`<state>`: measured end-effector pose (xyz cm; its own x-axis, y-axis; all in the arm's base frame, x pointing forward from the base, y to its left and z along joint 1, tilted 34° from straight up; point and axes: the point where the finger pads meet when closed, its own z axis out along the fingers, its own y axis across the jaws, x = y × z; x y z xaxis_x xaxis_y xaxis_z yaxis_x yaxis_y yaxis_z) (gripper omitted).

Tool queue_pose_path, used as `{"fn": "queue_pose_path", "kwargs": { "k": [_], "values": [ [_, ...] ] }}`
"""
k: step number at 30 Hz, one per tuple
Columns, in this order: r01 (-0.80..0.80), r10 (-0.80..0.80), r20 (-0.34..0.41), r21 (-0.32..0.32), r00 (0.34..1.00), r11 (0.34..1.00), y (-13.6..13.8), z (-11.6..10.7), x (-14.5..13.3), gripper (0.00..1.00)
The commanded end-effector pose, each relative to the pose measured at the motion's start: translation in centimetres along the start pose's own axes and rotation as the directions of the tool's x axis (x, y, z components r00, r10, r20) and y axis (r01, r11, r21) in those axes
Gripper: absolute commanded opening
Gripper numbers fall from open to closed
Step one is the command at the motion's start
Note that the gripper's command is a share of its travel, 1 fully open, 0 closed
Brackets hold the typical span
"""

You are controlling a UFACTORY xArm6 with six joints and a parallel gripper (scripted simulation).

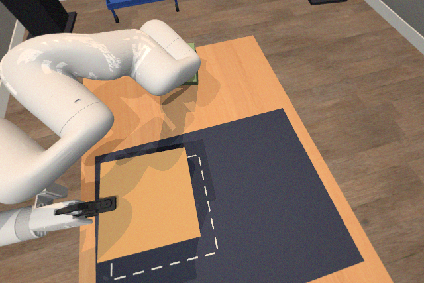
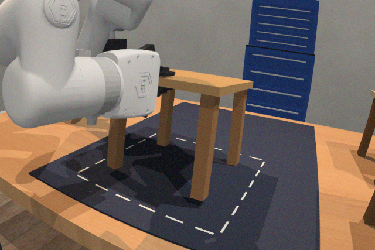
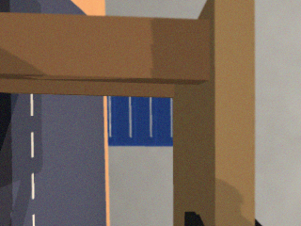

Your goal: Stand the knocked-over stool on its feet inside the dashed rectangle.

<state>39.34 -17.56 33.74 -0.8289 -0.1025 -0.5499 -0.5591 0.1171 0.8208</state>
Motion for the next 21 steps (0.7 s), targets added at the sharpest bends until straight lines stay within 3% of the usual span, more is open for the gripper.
{"fn": "queue_pose_path", "kwargs": {
  "k": [1,21],
  "values": [
    [0.003,-0.003,-0.001,-0.012,1.000,1.000,-0.13,-0.35,-0.07,0.21],
    [0.002,-0.002,-0.001,-0.054,1.000,0.999,-0.91,-1.15,-0.08,0.21]
  ]
}}
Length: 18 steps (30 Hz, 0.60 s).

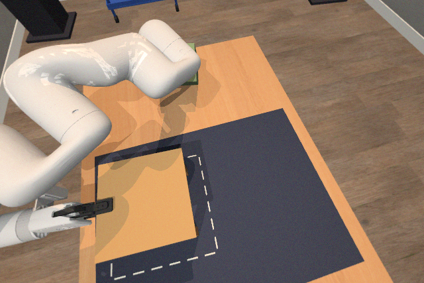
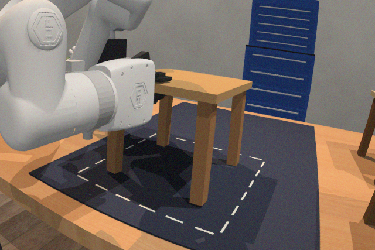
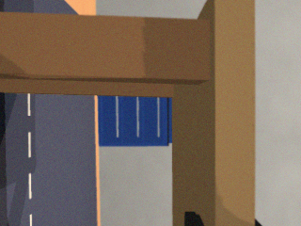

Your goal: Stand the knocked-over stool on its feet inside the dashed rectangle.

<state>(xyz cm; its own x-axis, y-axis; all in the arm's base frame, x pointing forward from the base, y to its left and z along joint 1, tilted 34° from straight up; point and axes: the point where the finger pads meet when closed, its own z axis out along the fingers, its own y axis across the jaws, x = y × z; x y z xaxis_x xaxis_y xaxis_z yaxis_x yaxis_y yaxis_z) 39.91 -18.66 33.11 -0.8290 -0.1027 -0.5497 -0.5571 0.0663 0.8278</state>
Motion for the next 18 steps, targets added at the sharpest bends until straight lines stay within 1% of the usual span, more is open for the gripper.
{"fn": "queue_pose_path", "kwargs": {
  "k": [1,18],
  "values": [
    [0.003,-0.003,-0.001,-0.002,1.000,1.000,0.06,-0.15,-0.06,0.21],
    [0.003,-0.003,-0.001,-0.008,1.000,1.000,-0.04,-0.25,-0.06,0.21]
  ]
}}
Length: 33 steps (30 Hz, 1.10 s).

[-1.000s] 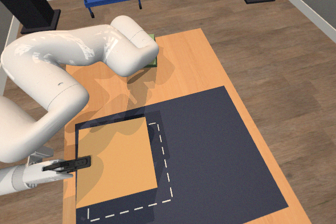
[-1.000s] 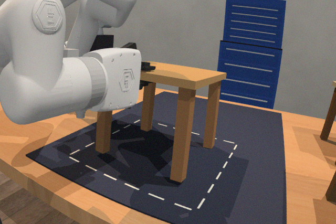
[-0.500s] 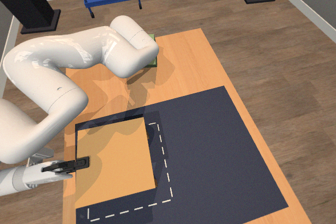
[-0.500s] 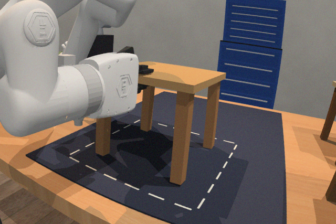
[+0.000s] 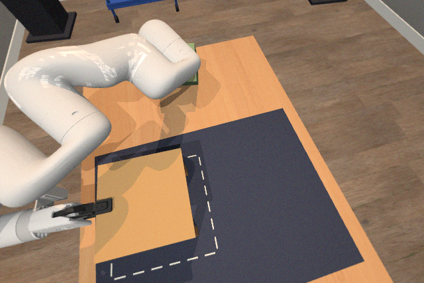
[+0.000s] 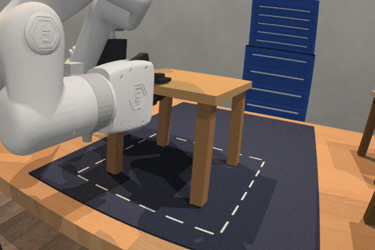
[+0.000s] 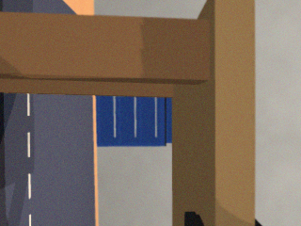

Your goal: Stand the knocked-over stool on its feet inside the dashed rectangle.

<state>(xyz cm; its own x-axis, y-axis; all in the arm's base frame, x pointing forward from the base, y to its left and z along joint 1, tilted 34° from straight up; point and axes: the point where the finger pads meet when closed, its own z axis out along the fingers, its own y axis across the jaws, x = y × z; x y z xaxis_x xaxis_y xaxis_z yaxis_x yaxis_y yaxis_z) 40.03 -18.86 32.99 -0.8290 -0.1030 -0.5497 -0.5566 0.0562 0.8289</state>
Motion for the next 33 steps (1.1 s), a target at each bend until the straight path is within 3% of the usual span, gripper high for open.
{"fn": "queue_pose_path", "kwargs": {
  "k": [1,5,6,33],
  "values": [
    [0.003,-0.003,-0.001,0.002,1.000,1.000,0.14,-0.05,-0.05,0.21],
    [0.003,-0.003,-0.001,0.002,1.000,1.000,0.14,-0.05,-0.05,0.21],
    [0.003,-0.003,-0.001,0.002,1.000,1.000,0.14,-0.05,-0.05,0.45],
    [0.003,-0.003,-0.001,0.002,1.000,1.000,0.14,-0.05,-0.05,0.45]
  ]
}}
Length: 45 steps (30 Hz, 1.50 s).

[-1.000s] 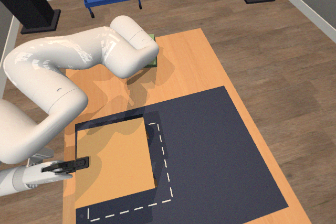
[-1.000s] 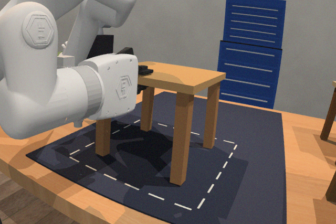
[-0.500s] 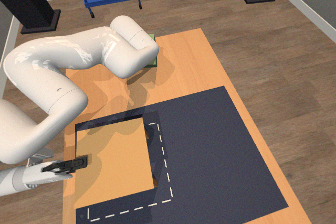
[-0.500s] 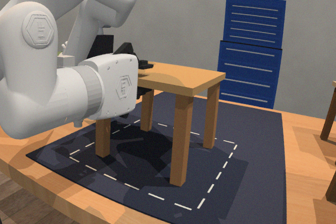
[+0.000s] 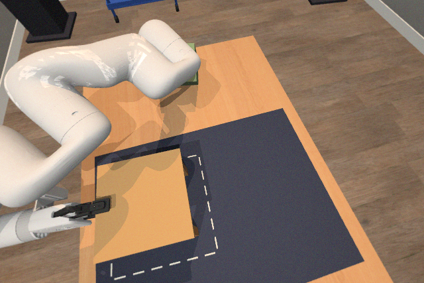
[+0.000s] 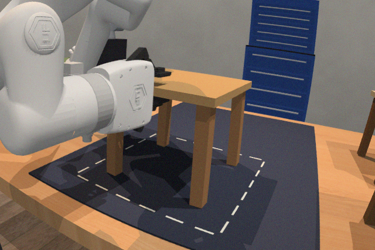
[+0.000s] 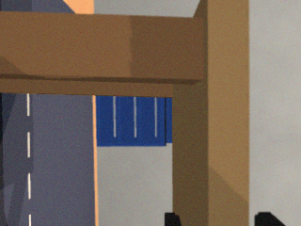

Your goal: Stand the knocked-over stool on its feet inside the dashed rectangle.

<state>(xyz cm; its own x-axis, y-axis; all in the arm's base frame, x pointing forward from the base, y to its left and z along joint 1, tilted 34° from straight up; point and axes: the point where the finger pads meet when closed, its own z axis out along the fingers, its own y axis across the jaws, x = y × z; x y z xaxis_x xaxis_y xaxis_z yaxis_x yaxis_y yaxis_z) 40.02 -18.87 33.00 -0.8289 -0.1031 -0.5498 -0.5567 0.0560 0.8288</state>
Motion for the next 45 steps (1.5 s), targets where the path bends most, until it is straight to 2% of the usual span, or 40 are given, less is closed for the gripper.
{"fn": "queue_pose_path", "kwargs": {
  "k": [1,12,31,45],
  "values": [
    [0.002,-0.002,-0.001,0.003,1.000,1.000,0.1,0.0,-0.1,0.45],
    [0.002,-0.002,-0.001,0.003,1.000,1.000,0.1,-0.6,-0.1,0.45],
    [0.002,-0.002,-0.001,0.003,1.000,1.000,0.1,-6.5,-0.1,0.45],
    [0.002,-0.002,-0.001,0.003,1.000,1.000,0.1,-6.9,-0.1,0.45]
  ]
}}
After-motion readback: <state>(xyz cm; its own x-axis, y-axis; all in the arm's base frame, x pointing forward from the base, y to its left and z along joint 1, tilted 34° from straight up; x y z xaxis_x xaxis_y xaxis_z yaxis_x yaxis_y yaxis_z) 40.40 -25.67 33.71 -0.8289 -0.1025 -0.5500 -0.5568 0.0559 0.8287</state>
